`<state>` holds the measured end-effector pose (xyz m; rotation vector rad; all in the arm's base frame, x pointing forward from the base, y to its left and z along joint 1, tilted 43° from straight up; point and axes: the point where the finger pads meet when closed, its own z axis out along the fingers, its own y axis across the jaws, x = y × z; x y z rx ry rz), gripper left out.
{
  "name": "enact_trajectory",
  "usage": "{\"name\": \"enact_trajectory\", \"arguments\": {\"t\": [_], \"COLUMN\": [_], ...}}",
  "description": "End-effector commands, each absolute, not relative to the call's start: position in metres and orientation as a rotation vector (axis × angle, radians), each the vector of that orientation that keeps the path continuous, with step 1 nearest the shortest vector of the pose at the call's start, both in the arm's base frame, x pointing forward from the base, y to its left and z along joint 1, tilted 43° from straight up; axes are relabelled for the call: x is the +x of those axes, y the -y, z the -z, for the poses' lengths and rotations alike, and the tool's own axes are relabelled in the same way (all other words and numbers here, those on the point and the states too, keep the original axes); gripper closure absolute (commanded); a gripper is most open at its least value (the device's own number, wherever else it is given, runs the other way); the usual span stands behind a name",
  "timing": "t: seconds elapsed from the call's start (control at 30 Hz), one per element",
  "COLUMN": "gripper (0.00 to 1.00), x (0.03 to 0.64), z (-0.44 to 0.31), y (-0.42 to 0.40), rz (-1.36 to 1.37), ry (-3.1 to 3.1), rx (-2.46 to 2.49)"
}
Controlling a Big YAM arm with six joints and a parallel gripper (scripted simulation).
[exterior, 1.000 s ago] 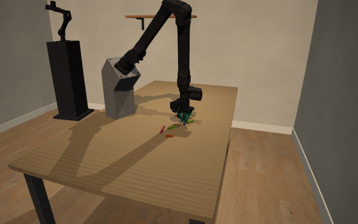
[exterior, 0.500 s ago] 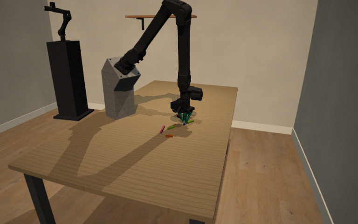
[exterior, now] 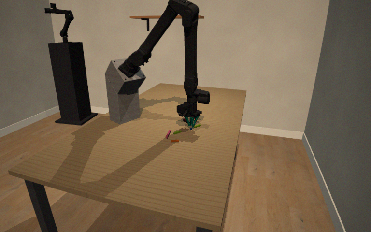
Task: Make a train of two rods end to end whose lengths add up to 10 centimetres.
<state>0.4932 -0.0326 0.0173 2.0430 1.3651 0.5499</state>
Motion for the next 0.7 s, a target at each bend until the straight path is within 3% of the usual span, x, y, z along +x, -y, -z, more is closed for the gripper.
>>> {"name": "enact_trajectory", "arguments": {"t": [0.0, 0.67], "gripper": [0.77, 0.77], "x": [0.4926, 0.4924], "z": [-0.0144, -0.0131], "y": [0.0277, 0.0253], "rz": [-0.544, -0.544], "ry": [-1.371, -1.375], "rx": [2.051, 2.05]}}
